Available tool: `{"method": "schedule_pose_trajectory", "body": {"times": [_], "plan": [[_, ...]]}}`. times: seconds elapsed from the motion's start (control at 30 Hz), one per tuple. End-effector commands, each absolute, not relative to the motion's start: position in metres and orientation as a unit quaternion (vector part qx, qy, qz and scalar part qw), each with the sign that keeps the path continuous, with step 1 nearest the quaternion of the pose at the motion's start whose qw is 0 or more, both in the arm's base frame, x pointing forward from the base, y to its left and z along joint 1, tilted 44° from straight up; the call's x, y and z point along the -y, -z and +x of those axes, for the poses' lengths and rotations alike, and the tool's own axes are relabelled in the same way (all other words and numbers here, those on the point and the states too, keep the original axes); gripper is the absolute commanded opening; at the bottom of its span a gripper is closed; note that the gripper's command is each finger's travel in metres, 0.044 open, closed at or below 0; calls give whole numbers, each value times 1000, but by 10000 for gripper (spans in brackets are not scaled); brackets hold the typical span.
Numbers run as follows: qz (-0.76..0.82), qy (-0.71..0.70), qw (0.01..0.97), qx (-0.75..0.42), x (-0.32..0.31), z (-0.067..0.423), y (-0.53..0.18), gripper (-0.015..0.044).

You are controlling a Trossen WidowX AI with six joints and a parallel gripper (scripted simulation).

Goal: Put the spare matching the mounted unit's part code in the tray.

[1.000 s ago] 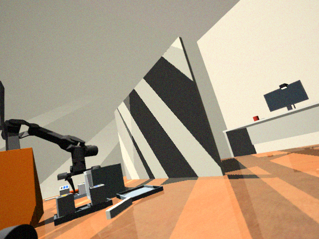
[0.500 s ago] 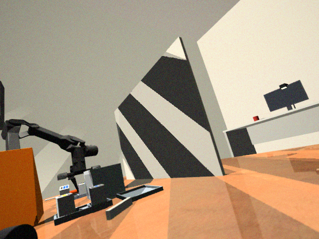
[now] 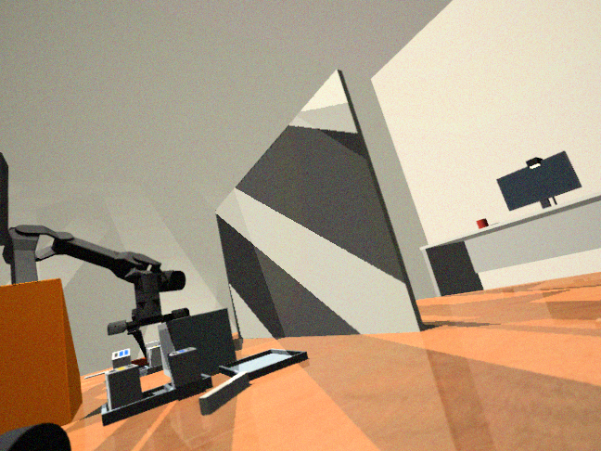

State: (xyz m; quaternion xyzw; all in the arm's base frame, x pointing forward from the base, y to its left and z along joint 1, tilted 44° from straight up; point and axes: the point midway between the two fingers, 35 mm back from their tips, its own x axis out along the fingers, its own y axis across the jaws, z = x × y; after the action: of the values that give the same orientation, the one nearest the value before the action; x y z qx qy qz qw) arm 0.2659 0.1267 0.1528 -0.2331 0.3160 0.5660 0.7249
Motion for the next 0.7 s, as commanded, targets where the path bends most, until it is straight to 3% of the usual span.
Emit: {"method": "schedule_pose_trajectory", "body": {"times": [0.0,0.67], "plan": [[-236,-562,728,-314,-111,266,-168,0],[-234,-558,730,-318,-71,257,-215,0]]}}
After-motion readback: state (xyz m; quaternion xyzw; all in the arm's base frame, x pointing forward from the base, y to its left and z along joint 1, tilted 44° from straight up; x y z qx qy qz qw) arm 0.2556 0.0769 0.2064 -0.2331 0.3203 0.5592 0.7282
